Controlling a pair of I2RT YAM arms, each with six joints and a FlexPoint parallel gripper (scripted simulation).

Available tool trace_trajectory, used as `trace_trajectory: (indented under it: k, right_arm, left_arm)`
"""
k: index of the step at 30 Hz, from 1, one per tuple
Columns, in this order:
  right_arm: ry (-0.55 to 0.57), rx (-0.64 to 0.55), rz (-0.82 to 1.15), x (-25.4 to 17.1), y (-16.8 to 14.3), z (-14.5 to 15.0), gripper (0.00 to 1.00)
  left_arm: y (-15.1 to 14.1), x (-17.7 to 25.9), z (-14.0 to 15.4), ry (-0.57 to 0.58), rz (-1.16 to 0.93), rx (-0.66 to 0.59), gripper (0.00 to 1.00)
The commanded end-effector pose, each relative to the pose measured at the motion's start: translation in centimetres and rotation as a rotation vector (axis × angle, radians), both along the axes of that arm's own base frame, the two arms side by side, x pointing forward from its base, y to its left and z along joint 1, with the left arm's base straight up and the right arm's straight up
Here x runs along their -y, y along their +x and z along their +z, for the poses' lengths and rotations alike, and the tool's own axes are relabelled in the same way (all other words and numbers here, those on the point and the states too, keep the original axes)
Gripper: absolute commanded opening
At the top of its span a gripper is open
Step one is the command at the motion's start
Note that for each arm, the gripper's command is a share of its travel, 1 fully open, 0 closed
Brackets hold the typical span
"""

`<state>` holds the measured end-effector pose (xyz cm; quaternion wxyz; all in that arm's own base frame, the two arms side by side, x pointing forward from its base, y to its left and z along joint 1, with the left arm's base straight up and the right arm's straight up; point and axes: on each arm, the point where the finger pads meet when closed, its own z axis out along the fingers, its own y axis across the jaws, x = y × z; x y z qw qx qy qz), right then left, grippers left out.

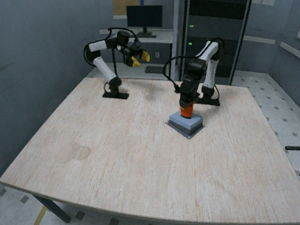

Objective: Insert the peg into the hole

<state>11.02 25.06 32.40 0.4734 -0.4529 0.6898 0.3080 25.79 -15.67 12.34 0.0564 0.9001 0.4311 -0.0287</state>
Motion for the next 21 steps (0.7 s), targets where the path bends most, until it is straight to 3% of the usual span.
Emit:
trace_trajectory:
  k: [1, 21]
  right_arm:
    - [0.023, 0.006, -0.002, 0.1, 0.0, 0.8, 1.00]
    - [0.023, 0.006, -0.002, 0.1, 0.0, 0.8, 1.00]
  left_arm:
    - [0.4, 0.3, 1.5, -0.042, -0.001, 0.045, 0.35]
    - [0.6, 0.1, -0.2, -0.028, -0.005, 0.034, 0.35]
